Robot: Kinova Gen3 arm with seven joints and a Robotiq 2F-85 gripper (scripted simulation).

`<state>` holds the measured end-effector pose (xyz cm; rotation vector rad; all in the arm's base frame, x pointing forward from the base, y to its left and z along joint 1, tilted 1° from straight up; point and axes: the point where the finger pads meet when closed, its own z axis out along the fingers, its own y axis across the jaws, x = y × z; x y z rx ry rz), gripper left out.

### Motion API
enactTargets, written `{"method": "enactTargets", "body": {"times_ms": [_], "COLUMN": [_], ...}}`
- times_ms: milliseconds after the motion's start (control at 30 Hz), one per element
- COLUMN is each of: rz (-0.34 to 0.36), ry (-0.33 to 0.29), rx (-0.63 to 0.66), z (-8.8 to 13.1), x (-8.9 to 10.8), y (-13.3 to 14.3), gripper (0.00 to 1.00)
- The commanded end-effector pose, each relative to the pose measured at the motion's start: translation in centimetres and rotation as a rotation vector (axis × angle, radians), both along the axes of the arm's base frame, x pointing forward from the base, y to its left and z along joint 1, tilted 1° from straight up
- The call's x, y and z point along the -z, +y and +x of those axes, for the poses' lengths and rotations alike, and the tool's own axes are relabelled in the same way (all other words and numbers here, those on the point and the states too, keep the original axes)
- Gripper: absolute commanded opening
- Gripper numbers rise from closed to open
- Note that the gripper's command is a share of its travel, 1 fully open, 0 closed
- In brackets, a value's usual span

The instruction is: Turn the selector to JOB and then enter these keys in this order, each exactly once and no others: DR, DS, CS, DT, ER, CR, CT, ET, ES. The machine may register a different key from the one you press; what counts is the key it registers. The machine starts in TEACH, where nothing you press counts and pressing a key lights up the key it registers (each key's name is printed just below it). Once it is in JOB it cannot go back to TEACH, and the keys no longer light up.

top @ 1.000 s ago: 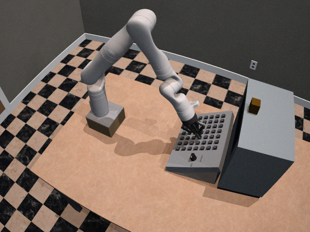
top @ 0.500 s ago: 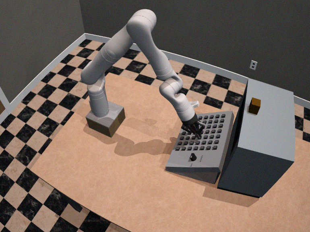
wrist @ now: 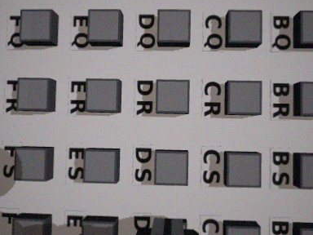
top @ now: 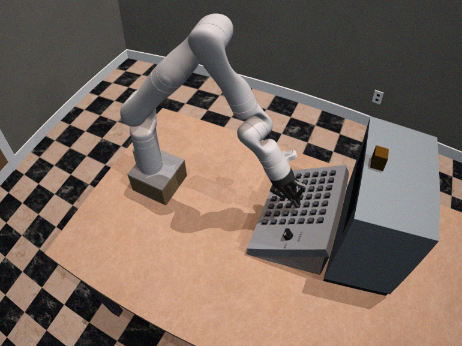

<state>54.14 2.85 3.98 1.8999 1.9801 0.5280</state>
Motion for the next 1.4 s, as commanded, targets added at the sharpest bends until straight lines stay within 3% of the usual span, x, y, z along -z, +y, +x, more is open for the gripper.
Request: {"method": "enactTargets", "body": {"times_ms": [0,967,1367], "rz": [0.000,0.000,0.000], "ry": [-0.002,-0.002,-0.002], "rx": [0.000,0.000,0.000], "z": [0.1,-1.4,-1.5], "x": [-0.1,-2.7,-2.9], "y": [0.0,-0.1,-0.1], "gripper": [0.10,0.10,0.10]}}
